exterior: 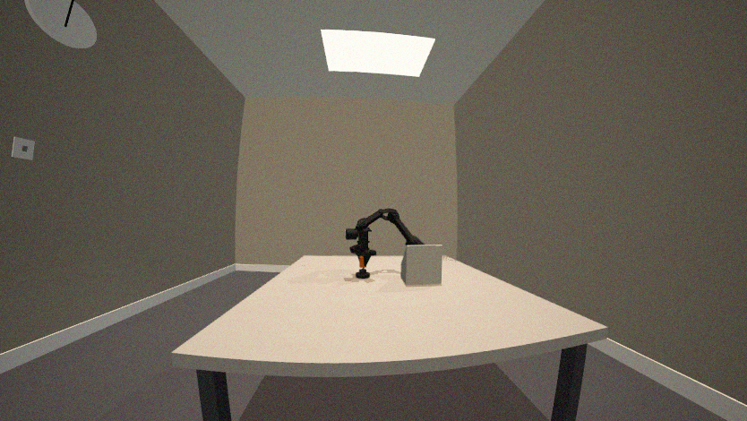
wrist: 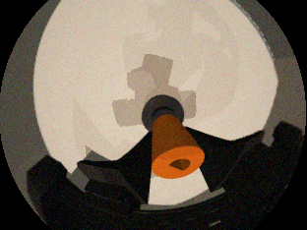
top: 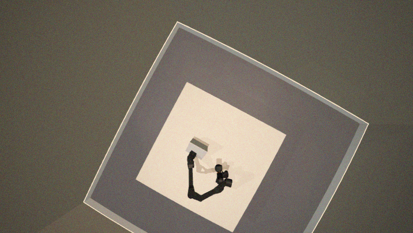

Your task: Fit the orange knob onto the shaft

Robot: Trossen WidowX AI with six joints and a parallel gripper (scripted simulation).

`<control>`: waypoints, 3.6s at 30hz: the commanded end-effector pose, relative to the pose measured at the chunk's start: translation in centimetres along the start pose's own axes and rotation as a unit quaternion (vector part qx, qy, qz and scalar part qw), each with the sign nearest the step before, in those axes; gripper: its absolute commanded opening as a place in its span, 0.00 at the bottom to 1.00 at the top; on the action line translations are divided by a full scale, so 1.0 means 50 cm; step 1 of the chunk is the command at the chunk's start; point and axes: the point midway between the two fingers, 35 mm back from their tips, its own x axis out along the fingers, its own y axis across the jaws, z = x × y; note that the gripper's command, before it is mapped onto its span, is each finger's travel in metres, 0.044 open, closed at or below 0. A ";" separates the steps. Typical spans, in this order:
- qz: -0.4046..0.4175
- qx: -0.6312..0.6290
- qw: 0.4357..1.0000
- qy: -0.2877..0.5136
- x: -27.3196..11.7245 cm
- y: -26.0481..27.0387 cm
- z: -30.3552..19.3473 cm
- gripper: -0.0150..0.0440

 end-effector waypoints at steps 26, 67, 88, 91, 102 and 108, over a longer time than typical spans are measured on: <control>-0.002 -0.107 0.994 -0.001 -0.004 0.000 0.002 0.25; -0.002 -0.211 0.978 -0.001 0.002 0.000 0.003 0.25; -0.002 -0.312 0.950 -0.001 -0.009 -0.001 0.006 0.25; -0.002 -0.312 0.950 -0.001 -0.007 -0.001 0.005 0.25; -0.002 -0.312 0.950 -0.001 0.000 0.000 0.003 0.25; -0.002 -0.312 0.950 -0.001 -0.007 -0.002 0.004 0.25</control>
